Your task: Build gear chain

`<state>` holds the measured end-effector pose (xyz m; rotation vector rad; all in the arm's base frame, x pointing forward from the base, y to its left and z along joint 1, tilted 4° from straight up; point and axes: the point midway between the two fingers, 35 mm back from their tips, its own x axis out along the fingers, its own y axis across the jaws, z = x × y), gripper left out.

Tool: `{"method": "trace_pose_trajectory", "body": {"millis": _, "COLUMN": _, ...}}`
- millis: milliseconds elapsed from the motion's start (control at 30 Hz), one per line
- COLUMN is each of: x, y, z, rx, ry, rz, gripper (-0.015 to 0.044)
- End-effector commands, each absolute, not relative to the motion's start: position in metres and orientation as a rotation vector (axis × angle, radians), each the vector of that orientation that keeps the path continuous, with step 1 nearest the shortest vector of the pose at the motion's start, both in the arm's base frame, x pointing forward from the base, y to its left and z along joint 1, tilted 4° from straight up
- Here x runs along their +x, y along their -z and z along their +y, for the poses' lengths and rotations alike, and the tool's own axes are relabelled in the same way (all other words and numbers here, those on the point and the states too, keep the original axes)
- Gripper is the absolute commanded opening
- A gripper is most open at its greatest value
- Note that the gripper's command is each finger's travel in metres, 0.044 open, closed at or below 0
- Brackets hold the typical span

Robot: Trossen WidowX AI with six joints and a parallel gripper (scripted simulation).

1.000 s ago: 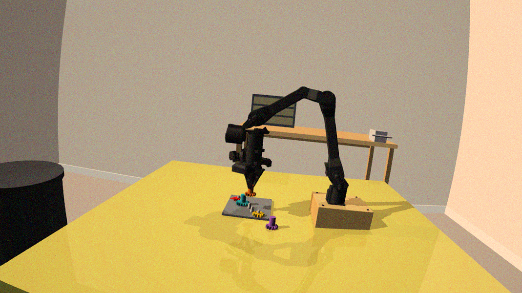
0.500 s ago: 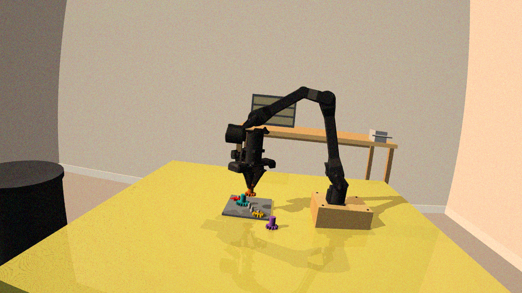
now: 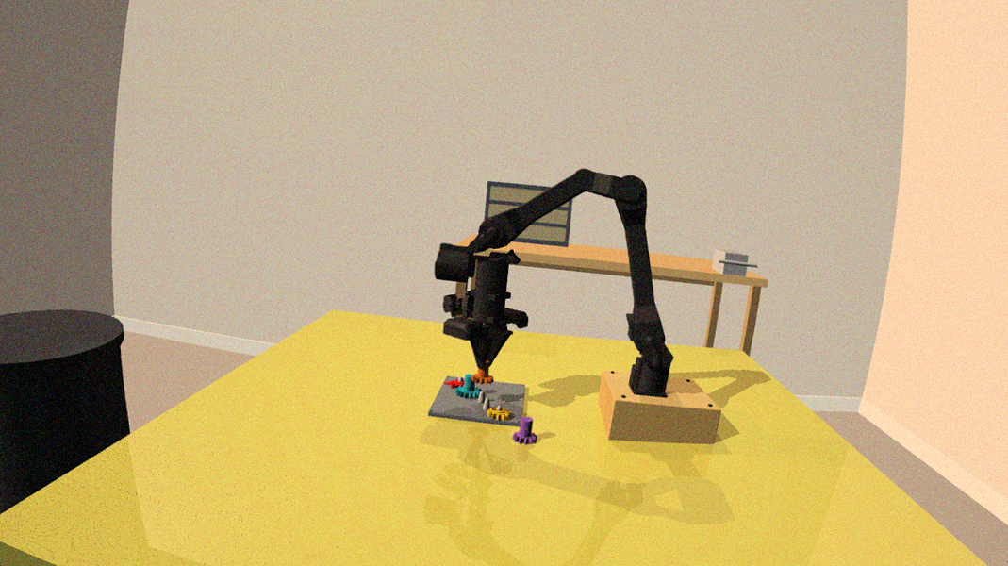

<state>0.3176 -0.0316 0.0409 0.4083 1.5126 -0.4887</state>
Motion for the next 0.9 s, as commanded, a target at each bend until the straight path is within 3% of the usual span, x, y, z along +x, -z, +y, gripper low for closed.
{"method": "trace_pose_trajectory", "body": {"millis": 0, "x": 0.316, "y": -0.033, "z": -0.033, "rx": 0.354, "ry": 0.446, "rz": 1.527, "gripper": 0.0}}
{"method": "trace_pose_trajectory", "body": {"millis": 867, "x": 0.316, "y": -0.005, "z": -0.035, "rx": 0.708, "ry": 0.798, "rz": 1.416, "gripper": 0.0}}
